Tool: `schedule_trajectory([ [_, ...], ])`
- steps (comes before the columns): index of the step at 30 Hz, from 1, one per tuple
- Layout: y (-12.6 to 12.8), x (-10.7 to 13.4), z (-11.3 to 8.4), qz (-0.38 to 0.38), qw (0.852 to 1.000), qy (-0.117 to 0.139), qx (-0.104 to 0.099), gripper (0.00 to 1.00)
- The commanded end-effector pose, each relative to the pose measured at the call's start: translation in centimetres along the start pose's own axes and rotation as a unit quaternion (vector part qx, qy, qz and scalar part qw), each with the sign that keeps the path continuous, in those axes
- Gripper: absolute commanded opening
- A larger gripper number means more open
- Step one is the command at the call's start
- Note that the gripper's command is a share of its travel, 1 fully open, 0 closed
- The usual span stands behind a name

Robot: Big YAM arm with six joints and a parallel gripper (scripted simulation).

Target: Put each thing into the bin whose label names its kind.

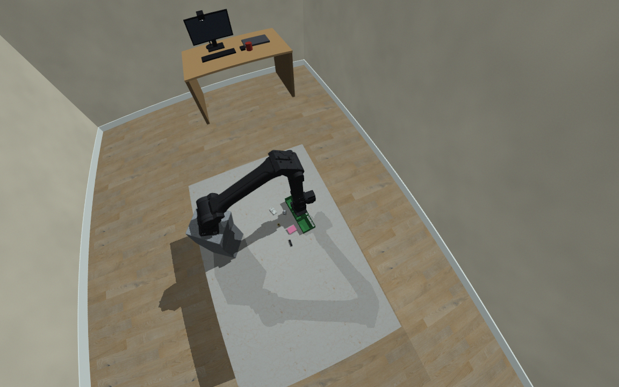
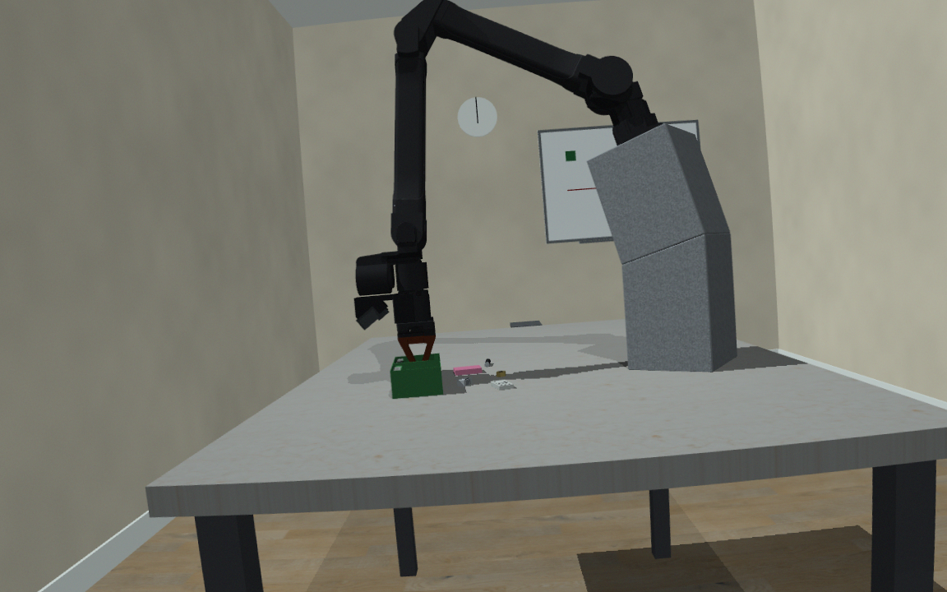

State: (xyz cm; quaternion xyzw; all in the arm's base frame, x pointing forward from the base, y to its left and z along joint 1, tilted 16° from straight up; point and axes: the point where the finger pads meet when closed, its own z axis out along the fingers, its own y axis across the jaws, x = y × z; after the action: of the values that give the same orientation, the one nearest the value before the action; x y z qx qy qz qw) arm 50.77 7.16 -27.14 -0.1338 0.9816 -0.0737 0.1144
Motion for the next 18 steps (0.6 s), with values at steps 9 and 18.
schedule_trajectory([
  [9,-1.20,-1.95,-1.07,0.003,1.000,-0.015,0.002,0.08],
  [18,-1.28,-2.19,-1.25,0.004,1.000,-0.017,0.002,0.08],
])
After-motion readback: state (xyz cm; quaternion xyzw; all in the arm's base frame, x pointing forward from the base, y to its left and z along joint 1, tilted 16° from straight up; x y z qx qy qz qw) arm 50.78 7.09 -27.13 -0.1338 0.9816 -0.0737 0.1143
